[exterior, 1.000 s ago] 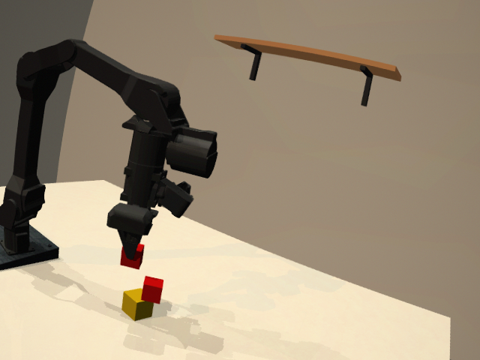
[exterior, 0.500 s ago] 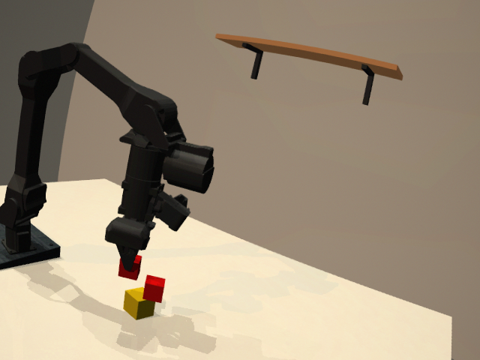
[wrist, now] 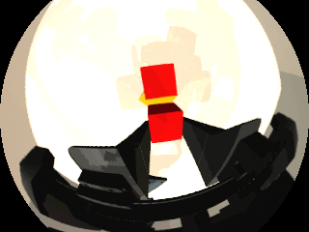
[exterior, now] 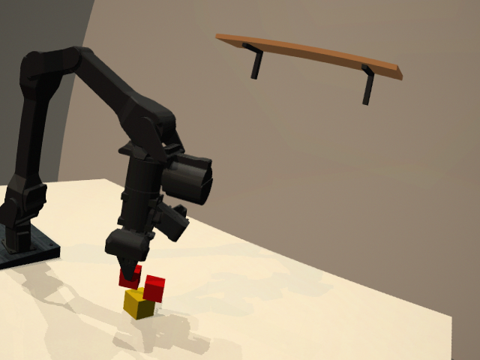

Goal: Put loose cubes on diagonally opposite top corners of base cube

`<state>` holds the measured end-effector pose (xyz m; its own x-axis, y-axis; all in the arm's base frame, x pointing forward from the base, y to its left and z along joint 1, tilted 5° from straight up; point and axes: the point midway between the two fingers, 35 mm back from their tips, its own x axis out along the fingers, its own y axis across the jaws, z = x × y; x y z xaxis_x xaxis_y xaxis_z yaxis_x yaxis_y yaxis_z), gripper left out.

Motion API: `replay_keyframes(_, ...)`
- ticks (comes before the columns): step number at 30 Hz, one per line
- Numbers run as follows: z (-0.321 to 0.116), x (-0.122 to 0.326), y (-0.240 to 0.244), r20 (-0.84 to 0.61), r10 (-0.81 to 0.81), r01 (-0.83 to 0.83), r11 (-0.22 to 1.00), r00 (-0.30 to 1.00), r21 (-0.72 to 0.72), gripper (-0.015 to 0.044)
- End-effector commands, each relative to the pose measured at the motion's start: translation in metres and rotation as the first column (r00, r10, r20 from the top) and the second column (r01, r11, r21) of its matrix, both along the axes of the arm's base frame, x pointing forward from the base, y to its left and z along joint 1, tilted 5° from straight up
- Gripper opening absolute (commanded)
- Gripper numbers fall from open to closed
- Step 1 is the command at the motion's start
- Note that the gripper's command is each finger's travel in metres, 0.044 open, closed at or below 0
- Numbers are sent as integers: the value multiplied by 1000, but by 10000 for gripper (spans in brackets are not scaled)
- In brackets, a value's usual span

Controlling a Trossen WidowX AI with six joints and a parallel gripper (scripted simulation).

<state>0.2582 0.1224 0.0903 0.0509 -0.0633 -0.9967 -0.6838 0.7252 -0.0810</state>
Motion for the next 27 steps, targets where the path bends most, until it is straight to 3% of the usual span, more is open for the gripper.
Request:
replay_keyframes(1, -9, 0, -1, -4, 3, -3, 1000, 1000, -3, 105)
replay_keyframes(27, -13, 0, -1, -4, 0, 0, 1000, 1000, -3, 105)
